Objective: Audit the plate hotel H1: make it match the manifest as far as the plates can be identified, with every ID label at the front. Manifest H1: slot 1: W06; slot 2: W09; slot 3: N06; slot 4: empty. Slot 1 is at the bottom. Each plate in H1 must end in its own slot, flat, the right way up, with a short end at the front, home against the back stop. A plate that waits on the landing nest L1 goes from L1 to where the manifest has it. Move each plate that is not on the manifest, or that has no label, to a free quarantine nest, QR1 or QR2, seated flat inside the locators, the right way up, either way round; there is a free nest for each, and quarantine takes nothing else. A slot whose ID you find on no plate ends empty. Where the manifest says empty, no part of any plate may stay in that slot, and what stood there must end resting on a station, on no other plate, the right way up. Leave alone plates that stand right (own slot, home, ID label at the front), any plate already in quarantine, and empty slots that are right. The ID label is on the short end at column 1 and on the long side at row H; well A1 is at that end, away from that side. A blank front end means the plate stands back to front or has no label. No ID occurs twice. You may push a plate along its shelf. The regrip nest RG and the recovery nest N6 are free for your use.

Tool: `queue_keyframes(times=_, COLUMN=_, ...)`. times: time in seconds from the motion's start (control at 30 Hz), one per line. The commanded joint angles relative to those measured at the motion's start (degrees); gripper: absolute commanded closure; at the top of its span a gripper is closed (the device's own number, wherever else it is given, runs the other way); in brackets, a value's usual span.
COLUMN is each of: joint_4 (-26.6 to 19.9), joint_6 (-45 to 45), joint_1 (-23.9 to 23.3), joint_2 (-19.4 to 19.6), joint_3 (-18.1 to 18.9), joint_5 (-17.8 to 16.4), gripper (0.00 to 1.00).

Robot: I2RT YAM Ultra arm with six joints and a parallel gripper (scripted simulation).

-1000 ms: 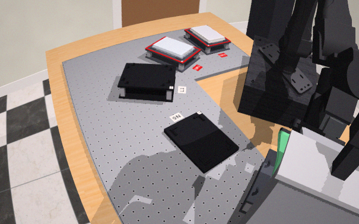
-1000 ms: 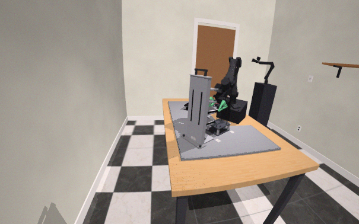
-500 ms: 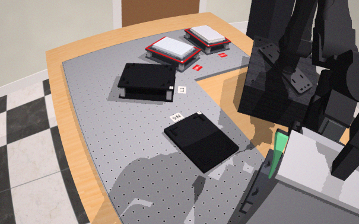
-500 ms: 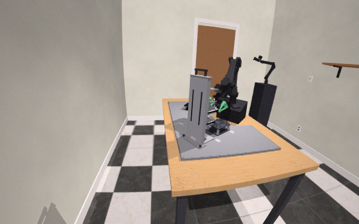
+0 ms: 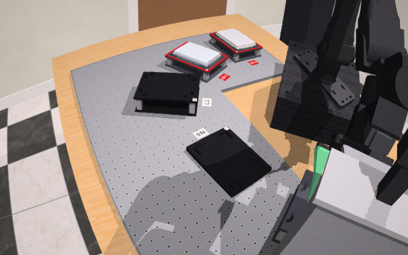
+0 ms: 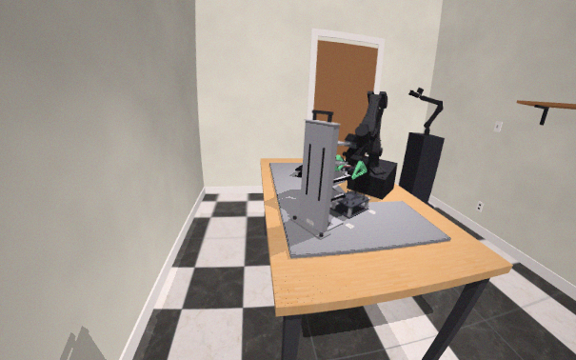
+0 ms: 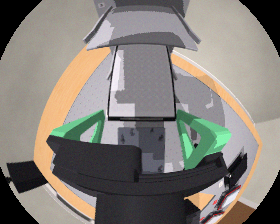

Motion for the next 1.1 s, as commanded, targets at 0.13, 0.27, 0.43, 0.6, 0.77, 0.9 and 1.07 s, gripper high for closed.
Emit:
queue_keyframes(times=0.13, joint_4=-1.41, joint_6=0.87, joint_1=1.32, joint_2=-3.84, joint_3=-3.01, joint_5=1.3, gripper=0.0)
queue_keyframes(times=0.27, joint_4=-1.58, joint_6=1.18, joint_1=1.87, joint_2=-5.22, joint_3=-4.3, joint_5=1.76, gripper=0.0)
queue_keyframes(times=0.43, joint_4=-1.46, joint_6=1.42, joint_1=2.23, joint_2=-6.27, joint_3=-5.26, joint_5=2.12, gripper=0.0)
queue_keyframes(times=0.6, joint_4=-2.1, joint_6=1.84, joint_1=3.04, joint_2=-8.03, joint_3=-6.82, joint_5=2.75, gripper=0.0)
queue_keyframes(times=0.77, joint_4=-2.53, joint_6=2.3, joint_1=3.84, joint_2=-9.83, joint_3=-8.33, joint_5=3.42, gripper=0.0)
queue_keyframes(times=0.9, joint_4=-2.83, joint_6=2.6, joint_1=4.35, joint_2=-10.93, joint_3=-9.22, joint_5=3.84, gripper=0.0)
queue_keyframes(times=1.07, joint_4=-3.3, joint_6=3.01, joint_1=5.06, joint_2=-12.41, joint_3=-10.38, joint_5=4.43, gripper=0.0)
